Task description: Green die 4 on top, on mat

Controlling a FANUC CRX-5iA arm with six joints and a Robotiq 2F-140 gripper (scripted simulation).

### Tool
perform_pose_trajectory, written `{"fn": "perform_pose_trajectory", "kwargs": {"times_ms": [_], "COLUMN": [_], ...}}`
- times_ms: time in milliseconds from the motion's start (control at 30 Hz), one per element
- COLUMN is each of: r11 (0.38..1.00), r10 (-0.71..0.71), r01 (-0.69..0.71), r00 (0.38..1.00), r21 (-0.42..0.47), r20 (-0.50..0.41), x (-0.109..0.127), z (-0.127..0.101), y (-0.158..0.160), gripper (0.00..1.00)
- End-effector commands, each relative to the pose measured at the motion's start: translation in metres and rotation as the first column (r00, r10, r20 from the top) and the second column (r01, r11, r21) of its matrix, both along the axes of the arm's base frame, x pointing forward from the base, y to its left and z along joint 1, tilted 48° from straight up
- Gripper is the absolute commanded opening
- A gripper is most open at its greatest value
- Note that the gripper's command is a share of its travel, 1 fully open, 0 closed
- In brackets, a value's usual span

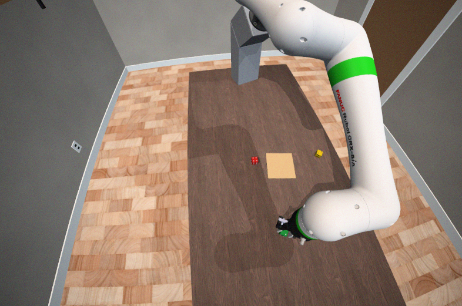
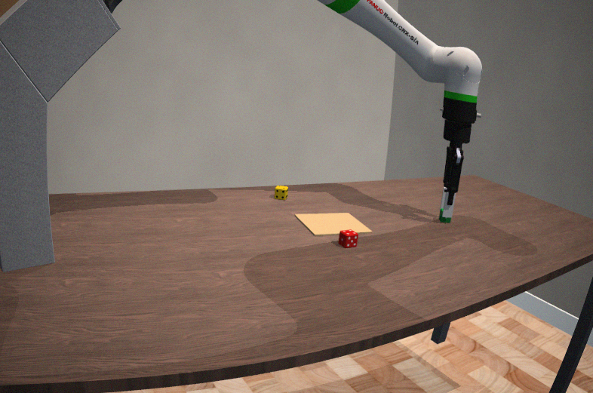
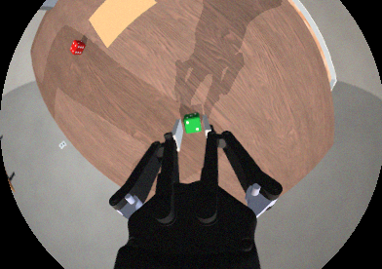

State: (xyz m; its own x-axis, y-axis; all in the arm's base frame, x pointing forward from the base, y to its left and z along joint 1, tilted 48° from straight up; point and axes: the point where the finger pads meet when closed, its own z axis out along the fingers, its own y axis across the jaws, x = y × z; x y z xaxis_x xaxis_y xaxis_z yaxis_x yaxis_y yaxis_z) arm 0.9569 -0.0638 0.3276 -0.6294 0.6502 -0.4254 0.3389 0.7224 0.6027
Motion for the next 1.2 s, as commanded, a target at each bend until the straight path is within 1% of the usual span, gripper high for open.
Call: {"fn": "perform_pose_trajectory", "kwargs": {"times_ms": [0, 333, 1167], "r11": [1.000, 1.000, 1.000], "r10": [0.000, 0.000, 0.000], "r01": [0.000, 0.000, 0.000], "r00": [1.000, 1.000, 1.000], "r21": [0.000, 0.000, 0.000], "r20": [0.000, 0.000, 0.000], "x": [0.0055, 0.0116, 0.0118], "z": [-0.0048, -0.0106, -0.0108], "y": [0.0016, 0.0037, 0.0037], "gripper": [0.35, 0.35, 0.35]}}
